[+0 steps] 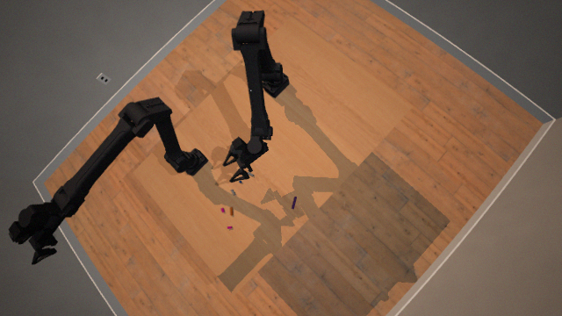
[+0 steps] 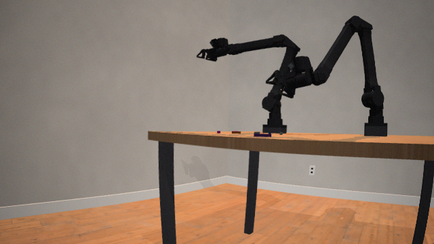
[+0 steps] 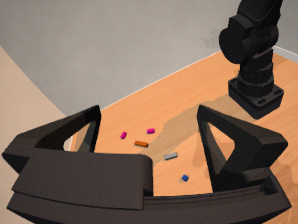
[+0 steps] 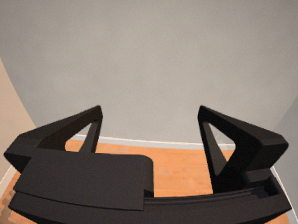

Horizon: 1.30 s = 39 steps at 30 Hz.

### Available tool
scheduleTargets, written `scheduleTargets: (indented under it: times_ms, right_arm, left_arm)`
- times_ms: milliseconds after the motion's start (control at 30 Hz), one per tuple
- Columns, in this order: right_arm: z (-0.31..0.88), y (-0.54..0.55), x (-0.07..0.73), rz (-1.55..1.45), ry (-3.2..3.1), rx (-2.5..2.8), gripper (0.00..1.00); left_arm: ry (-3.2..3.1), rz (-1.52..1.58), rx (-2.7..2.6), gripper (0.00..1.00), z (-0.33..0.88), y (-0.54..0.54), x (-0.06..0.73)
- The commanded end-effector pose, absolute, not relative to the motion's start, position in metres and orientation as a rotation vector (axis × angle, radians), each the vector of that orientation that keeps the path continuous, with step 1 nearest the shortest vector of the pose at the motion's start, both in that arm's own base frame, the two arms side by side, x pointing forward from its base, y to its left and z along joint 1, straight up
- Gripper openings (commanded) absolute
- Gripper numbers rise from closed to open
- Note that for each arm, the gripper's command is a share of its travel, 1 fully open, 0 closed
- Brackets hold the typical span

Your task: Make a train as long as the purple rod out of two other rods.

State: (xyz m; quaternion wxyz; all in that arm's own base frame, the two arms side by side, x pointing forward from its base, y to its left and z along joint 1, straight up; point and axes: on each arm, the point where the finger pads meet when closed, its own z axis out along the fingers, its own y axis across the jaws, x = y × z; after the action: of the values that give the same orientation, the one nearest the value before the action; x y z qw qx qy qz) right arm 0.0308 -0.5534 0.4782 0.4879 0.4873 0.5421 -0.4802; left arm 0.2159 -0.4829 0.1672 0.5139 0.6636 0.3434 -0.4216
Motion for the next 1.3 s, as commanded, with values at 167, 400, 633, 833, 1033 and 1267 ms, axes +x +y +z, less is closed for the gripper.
scheduleTargets:
  times_ms: [167,400,633,833,1033,1267]
  right_arm:
    - [0.5,-0.545,0.009,-1.196,1.218,1.196,1.0]
    - [0.501,-0.545,0.009,-1.196,1.217,1.196,1.0]
    - [0.501,-0.545,0.009,-1.196,1.217,1.196,1.0]
    - [0.501,-0.545,0.009,-1.196,1.217,1.196,1.0]
    - [0.501,-0.545,0.009,-1.196,1.217,1.196,1.0]
    - [0.501,-0.545,0.009,-1.196,1.217,1.196,1.0]
  left_arm:
    - [0.795,-1.002,1.581,1.0,0.18,-0.489,0.221]
    - [0.813,-1.012,1.582,1.0,0.18,-0.491,0.222]
    - [1.092,-1.109,1.57,1.0,0.161,-0.517,0.229]
    - [1.328,-1.161,1.528,1.0,0.153,-0.531,0.234]
    - [1.62,-1.194,1.473,1.0,0.125,-0.543,0.237]
    - [1.952,-1.185,1.365,1.0,0.103,-0.553,0.238]
